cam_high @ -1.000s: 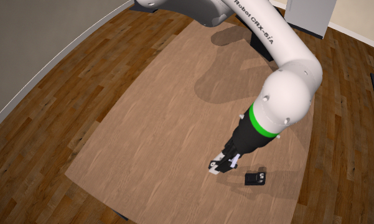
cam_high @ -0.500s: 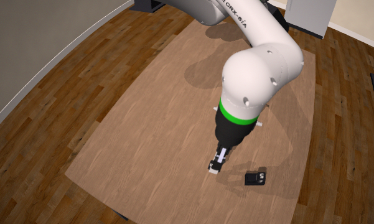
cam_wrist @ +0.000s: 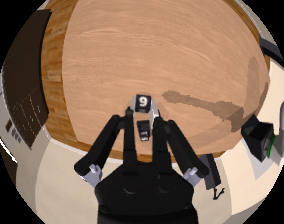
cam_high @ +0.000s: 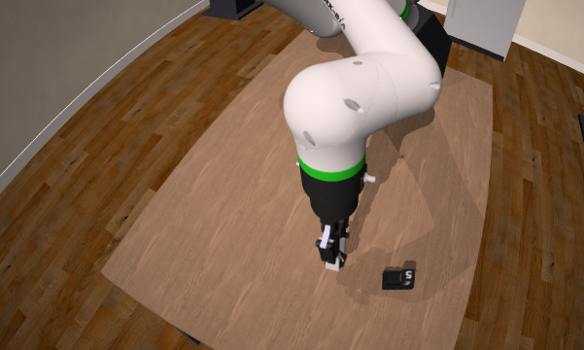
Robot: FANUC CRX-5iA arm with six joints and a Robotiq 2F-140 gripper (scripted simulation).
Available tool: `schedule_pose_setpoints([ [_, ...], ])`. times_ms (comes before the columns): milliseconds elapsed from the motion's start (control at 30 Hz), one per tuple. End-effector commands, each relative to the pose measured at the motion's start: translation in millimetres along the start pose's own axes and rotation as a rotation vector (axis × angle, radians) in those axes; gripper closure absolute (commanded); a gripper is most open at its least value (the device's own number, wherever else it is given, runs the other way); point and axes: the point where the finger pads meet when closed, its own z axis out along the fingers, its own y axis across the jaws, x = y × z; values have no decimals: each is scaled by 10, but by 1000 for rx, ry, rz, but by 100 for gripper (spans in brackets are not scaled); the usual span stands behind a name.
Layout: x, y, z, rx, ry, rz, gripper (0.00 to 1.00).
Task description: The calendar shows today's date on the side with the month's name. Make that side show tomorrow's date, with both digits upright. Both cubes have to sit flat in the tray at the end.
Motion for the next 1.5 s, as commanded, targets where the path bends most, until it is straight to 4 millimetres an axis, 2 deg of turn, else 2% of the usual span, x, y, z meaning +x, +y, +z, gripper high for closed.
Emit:
schedule_pose_setpoints([
  [0, 10, -13, -11, 1, -121, -4, 76],
  [333, 64, -9, -7, 0, -168, -3, 76],
  [500, 99, 32, 29, -17, -291, -2, 76],
  [633, 86, -12, -2, 1, -390, -4, 76],
  [967, 133, -3, 18, -2, -428, -2, 76],
  [1133, 164, 50, 66, -21, -547, 2, 76],
  [1267, 151, -8, 28, 0, -651, -3, 76],
  [1467, 178, -28, 33, 7, -670, -5, 76],
])
